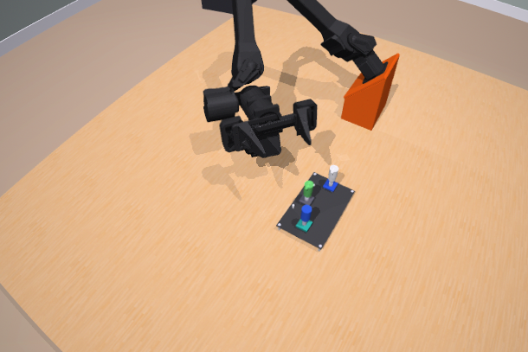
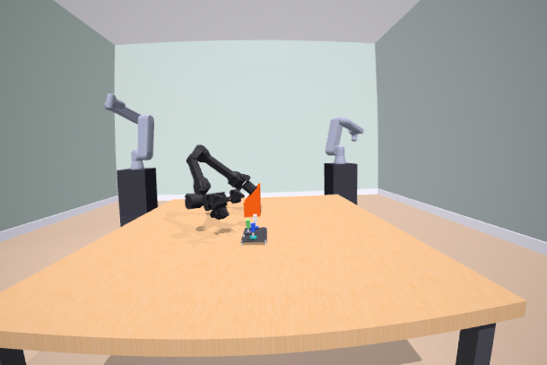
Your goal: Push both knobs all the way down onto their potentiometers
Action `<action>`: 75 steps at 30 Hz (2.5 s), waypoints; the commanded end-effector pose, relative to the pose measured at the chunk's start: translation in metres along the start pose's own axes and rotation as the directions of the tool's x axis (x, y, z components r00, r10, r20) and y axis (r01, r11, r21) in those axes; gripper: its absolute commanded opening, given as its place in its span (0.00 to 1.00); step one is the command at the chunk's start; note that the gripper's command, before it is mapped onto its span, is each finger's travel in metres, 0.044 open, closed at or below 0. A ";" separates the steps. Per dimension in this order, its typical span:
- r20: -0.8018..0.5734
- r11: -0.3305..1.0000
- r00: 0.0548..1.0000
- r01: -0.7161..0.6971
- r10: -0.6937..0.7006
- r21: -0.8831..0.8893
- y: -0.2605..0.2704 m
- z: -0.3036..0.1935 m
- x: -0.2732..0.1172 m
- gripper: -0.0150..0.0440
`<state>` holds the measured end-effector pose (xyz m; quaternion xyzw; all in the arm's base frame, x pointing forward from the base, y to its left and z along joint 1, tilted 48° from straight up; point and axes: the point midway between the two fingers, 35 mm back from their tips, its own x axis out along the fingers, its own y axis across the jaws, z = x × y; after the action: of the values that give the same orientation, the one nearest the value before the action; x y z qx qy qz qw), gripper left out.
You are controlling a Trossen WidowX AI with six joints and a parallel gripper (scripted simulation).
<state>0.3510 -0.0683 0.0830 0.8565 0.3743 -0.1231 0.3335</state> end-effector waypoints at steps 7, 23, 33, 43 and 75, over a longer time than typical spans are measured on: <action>0.079 0.997 0.994 0.076 -0.074 -0.014 -0.012 0.006 0.016 0.62; 0.350 0.937 0.887 0.344 -0.303 -0.061 -0.052 0.026 0.049 0.25; 0.515 0.842 0.748 0.532 -0.419 -0.087 -0.077 0.036 0.057 0.25; 0.669 0.694 0.565 0.713 -0.483 -0.100 -0.099 0.042 0.057 0.25; 0.977 -0.033 -0.053 0.998 -0.207 0.047 -0.114 0.027 0.036 0.25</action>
<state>0.2937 -0.0105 -0.0122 0.0867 0.5905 -0.4792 0.6436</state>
